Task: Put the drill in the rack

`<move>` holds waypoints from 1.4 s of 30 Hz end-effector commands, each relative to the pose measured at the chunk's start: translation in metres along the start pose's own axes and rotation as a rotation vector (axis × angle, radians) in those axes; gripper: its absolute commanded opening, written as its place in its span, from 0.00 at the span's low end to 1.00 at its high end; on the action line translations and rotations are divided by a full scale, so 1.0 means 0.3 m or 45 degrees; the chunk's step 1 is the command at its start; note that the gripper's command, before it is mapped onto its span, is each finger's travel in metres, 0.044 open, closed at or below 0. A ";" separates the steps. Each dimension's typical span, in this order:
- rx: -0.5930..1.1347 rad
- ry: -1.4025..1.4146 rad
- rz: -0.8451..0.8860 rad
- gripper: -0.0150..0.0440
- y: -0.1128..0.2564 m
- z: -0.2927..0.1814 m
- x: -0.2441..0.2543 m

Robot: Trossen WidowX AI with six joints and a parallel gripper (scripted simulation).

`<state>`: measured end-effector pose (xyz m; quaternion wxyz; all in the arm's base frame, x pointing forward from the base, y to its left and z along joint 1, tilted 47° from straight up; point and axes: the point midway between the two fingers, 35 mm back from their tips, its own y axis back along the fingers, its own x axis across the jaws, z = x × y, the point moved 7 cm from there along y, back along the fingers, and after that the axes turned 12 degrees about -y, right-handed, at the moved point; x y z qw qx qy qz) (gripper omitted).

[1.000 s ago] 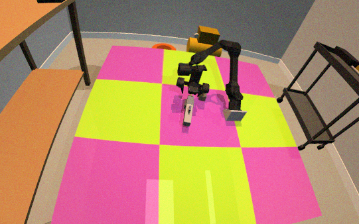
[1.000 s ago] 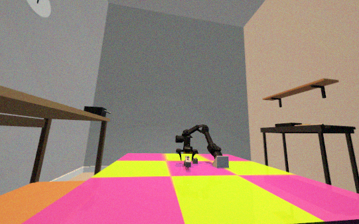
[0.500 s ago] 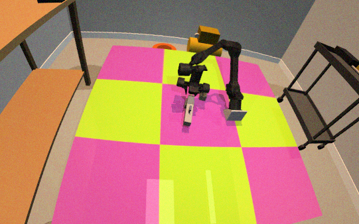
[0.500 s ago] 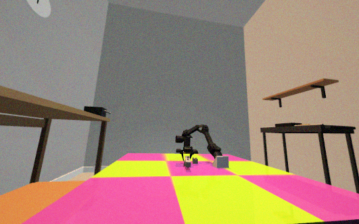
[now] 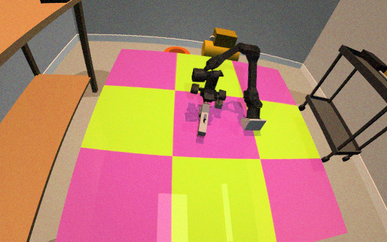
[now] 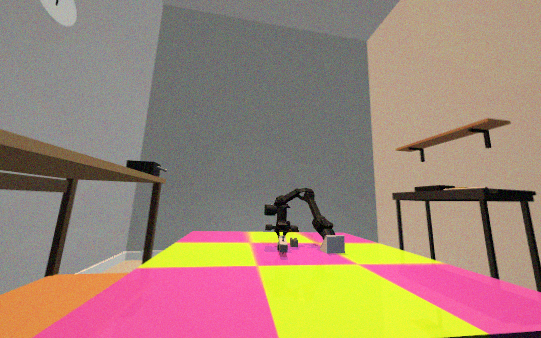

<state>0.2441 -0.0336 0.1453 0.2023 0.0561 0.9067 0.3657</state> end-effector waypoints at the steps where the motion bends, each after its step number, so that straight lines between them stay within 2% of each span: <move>1: 0.003 0.001 0.002 0.25 0.006 0.000 0.002; 42: 0.004 0.001 0.001 0.25 0.020 -0.094 -0.024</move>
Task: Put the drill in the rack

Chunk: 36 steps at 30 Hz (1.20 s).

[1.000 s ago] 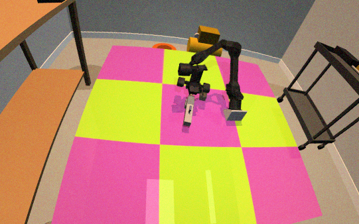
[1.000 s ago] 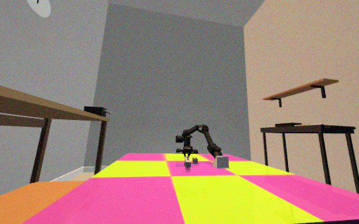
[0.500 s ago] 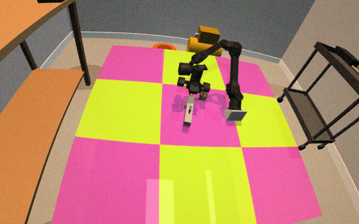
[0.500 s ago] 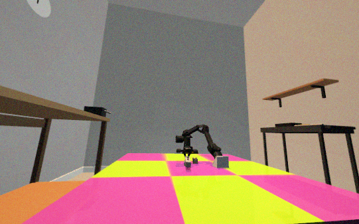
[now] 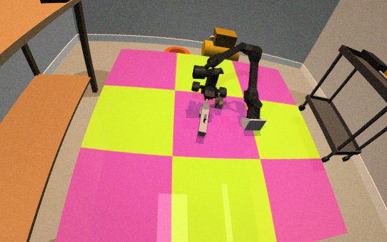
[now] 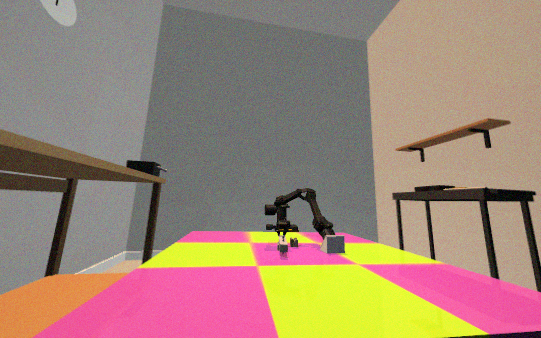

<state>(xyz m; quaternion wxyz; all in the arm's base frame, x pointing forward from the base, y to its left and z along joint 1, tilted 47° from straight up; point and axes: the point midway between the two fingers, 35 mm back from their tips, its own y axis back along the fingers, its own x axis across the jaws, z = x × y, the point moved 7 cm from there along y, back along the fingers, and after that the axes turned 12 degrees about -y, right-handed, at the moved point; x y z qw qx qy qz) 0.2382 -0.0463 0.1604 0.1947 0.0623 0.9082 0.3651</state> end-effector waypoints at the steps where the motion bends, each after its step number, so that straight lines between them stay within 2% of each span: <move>1: -0.003 -0.011 -0.020 0.25 0.016 -0.031 -0.016; 30: -0.002 -0.012 -0.021 0.25 0.029 -0.172 -0.047; 36: -0.002 -0.011 -0.021 0.25 0.029 -0.155 -0.036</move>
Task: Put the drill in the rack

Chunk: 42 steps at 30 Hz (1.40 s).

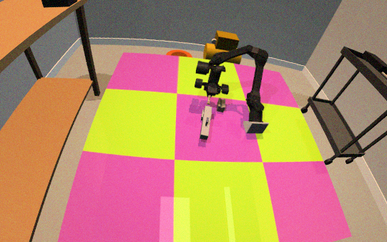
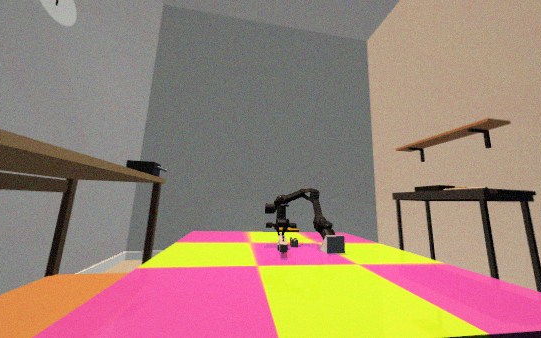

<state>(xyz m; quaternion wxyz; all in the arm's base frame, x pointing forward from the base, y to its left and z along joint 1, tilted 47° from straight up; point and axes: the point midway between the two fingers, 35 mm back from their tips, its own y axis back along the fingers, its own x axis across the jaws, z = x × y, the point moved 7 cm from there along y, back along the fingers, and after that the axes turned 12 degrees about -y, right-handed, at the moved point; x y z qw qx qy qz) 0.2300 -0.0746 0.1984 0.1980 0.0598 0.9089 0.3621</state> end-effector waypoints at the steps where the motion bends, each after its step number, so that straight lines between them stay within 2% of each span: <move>1: -0.008 -0.006 -0.010 0.25 0.011 -0.001 0.002; 42: -0.008 -0.005 -0.009 0.25 0.049 0.018 0.027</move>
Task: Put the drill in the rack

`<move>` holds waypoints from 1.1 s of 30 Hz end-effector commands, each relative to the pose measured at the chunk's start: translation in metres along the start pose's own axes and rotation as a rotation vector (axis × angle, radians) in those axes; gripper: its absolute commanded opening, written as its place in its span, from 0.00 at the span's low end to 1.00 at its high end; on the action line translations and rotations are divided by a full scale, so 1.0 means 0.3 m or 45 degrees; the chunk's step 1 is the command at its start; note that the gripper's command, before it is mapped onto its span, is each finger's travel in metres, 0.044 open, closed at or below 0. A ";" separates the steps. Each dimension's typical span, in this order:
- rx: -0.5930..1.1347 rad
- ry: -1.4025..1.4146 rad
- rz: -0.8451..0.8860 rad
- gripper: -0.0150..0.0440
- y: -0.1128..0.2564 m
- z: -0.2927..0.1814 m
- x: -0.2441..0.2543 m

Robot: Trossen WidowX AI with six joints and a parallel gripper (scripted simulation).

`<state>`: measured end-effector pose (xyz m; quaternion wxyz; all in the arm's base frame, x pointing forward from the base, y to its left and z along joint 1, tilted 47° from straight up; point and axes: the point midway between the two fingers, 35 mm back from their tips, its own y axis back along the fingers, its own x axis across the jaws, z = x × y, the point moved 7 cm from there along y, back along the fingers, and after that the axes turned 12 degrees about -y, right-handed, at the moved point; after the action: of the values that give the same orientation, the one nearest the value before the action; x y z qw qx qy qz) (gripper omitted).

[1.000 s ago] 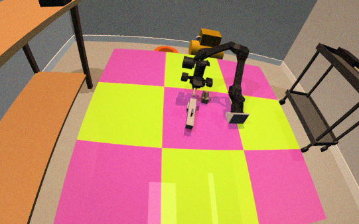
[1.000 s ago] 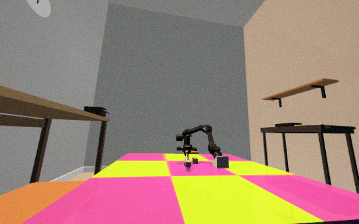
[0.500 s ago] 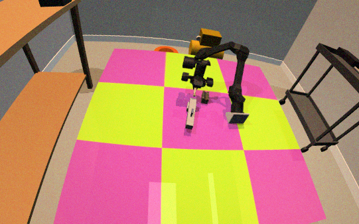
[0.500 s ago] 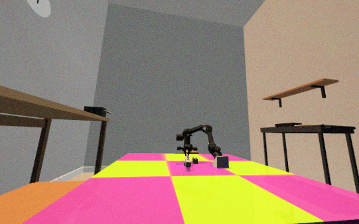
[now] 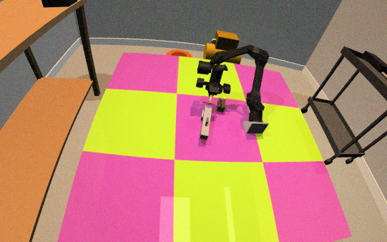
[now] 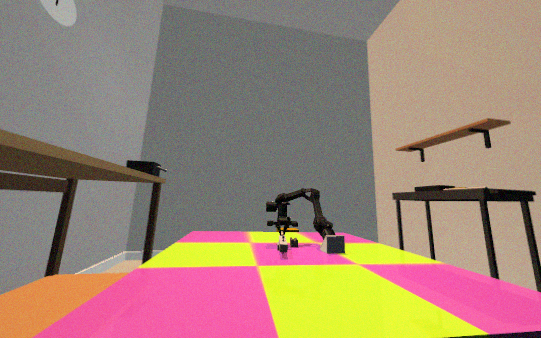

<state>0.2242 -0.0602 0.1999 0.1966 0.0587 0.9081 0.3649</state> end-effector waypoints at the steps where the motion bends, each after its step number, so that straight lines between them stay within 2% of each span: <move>1: -0.001 -0.010 -0.009 0.25 0.011 -0.001 0.000; 33: -0.001 -0.009 -0.009 0.25 0.035 0.012 0.015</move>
<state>0.2207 -0.0505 0.2006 0.1960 0.0587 0.9080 0.3657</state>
